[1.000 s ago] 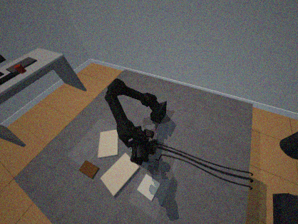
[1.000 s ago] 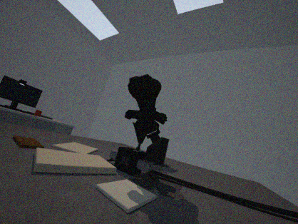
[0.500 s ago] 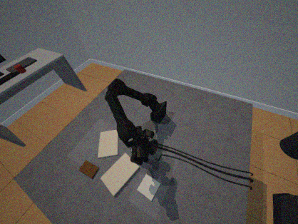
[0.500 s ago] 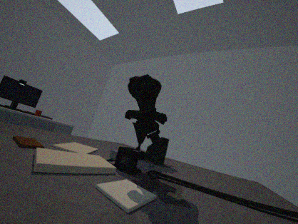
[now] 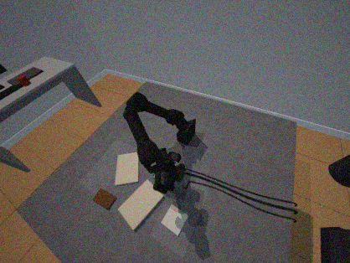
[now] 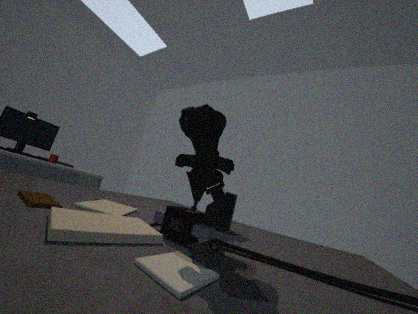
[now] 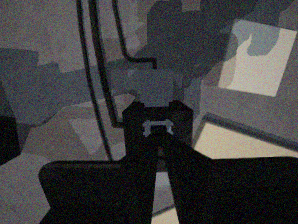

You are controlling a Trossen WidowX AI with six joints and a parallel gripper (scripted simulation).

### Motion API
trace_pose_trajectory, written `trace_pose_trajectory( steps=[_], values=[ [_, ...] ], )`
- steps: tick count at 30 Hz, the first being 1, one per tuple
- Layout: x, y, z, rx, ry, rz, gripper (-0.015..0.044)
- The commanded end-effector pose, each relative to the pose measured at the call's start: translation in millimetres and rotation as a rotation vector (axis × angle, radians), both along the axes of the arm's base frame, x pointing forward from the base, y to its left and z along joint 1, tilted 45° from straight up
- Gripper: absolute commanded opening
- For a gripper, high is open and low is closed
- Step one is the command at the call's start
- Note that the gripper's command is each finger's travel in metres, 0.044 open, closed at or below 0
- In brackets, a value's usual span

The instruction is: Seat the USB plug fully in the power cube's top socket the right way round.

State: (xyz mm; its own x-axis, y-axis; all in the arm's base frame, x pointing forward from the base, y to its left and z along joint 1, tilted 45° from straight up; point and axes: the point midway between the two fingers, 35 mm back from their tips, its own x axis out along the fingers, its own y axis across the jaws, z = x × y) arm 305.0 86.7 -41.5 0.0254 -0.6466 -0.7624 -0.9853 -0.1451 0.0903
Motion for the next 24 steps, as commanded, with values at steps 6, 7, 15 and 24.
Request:
trace_pose_trajectory(
  steps=[6,7,15,24],
  values=[
    [0.7,-3.0,-0.9,-0.004,0.003,-0.003,0.0],
    [0.0,0.0,0.0,0.0,0.0,0.0,0.0026],
    [0.0,0.0,0.0,0.0,0.0,0.0,0.0095],
    [0.0,0.0,0.0,0.0,0.0,0.0,0.0095]
  ],
)
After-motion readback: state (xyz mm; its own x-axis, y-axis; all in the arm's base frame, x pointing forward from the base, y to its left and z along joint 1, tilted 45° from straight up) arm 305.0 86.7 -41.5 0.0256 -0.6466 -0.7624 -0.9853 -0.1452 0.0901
